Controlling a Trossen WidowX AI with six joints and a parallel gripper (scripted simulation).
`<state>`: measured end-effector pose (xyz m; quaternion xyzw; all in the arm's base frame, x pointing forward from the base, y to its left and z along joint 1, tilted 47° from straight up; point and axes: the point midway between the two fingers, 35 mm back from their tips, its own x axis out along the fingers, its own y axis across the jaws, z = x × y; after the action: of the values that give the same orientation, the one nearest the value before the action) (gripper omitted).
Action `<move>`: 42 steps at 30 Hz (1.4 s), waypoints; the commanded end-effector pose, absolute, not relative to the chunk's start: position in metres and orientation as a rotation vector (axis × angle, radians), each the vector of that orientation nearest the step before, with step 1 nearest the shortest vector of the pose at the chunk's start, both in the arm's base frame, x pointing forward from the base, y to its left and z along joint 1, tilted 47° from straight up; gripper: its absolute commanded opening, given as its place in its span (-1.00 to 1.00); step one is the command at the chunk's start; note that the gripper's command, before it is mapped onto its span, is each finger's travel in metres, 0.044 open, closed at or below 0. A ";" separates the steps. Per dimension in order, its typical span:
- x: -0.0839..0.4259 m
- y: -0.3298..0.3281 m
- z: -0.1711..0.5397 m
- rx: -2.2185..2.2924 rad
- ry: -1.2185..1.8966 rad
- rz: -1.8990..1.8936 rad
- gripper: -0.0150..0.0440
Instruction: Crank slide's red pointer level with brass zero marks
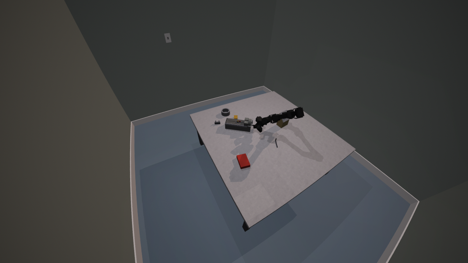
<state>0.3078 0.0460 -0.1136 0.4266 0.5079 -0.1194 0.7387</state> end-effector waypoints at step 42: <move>0.320 0.049 -0.095 0.943 1.101 -0.238 -0.49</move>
<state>0.3155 0.0493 -0.1023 0.4262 0.5090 -0.1147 0.7390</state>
